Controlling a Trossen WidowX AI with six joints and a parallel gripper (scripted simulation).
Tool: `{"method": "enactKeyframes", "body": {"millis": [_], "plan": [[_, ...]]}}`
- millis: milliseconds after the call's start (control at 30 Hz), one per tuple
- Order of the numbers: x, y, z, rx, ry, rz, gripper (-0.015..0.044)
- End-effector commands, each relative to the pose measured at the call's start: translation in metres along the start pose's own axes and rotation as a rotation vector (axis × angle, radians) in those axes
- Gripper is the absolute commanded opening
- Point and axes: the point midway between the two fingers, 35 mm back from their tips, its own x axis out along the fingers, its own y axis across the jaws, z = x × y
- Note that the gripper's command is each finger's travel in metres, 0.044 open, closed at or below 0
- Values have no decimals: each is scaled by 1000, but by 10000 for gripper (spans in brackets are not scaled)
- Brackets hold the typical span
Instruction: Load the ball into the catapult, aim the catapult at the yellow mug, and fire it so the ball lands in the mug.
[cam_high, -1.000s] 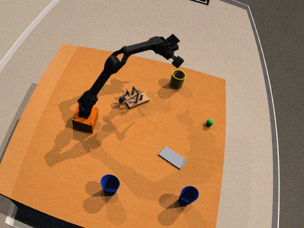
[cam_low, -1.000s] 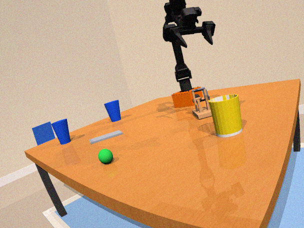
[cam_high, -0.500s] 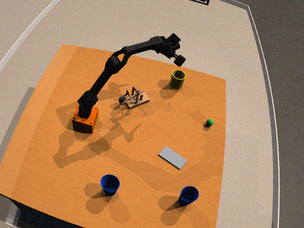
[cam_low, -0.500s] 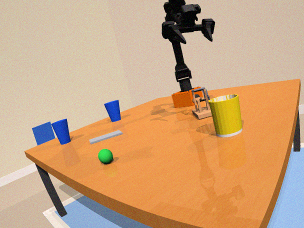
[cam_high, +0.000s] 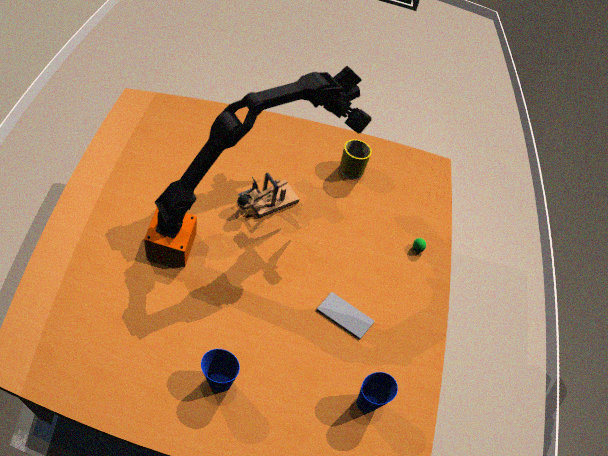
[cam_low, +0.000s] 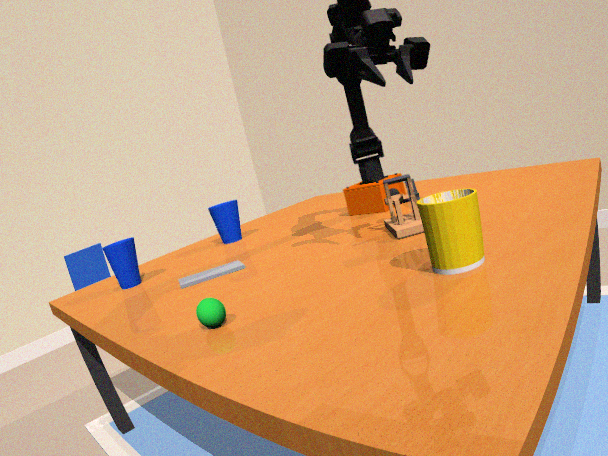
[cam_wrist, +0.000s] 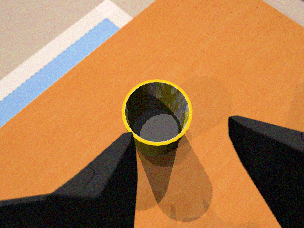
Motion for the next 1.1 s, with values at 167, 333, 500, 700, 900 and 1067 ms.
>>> {"method": "enactKeyframes", "body": {"millis": [167, 333, 500, 700, 900, 1067], "plan": [[0, 0, 1, -4, -4, 4, 0], [0, 0, 1, -4, -4, 4, 0], [1, 4, -3, -14, 11, 5, 0], [10, 33, -35, -110, 138, 9, 0], [14, 57, -70, -221, 263, 10, 0], [14, 74, -98, -323, 365, 10, 0]]}}
